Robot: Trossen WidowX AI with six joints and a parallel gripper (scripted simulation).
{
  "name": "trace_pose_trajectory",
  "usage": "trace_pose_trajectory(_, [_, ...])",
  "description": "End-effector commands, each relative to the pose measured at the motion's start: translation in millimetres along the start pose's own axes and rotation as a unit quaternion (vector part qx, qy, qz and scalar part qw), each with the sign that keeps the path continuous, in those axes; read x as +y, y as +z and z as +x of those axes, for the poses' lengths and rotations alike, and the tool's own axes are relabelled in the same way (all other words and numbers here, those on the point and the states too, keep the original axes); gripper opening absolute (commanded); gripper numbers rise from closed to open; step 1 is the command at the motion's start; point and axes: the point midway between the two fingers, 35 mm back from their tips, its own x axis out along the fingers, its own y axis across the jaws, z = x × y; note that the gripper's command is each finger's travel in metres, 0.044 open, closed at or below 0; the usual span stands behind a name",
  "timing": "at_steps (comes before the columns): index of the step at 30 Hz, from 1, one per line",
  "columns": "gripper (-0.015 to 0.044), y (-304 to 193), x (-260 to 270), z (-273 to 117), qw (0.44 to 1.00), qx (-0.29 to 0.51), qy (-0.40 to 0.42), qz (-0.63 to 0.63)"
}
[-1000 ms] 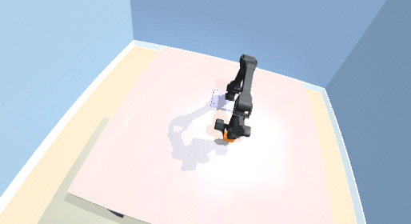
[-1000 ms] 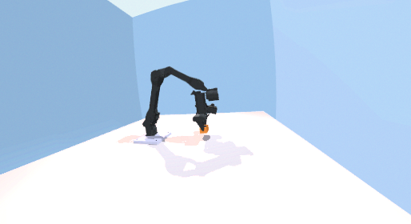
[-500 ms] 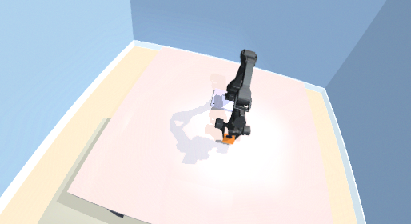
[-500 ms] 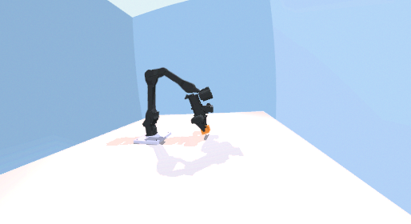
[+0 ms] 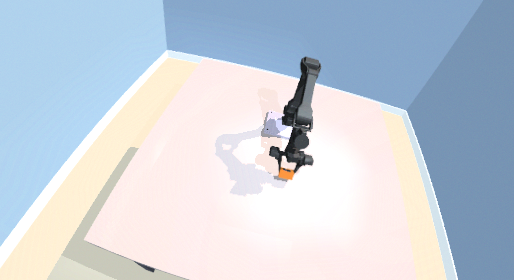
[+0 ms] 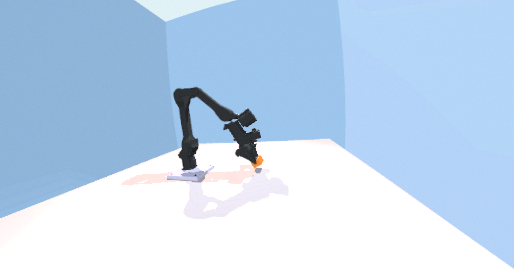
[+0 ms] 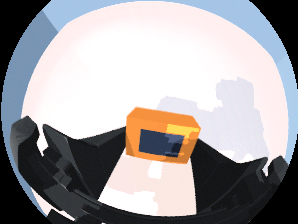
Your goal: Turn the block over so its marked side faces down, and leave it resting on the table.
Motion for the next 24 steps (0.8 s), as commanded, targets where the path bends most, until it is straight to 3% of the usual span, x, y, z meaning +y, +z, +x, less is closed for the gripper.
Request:
trace_pose_trajectory(1, [0.0000, -1.3, -0.8, -1.9, 1.000, -0.021, -0.002, 0.003])
trace_pose_trajectory(24, [0.0000, -2.9, -0.1, 35.7, 0.986, -0.164, -0.004, -0.001])
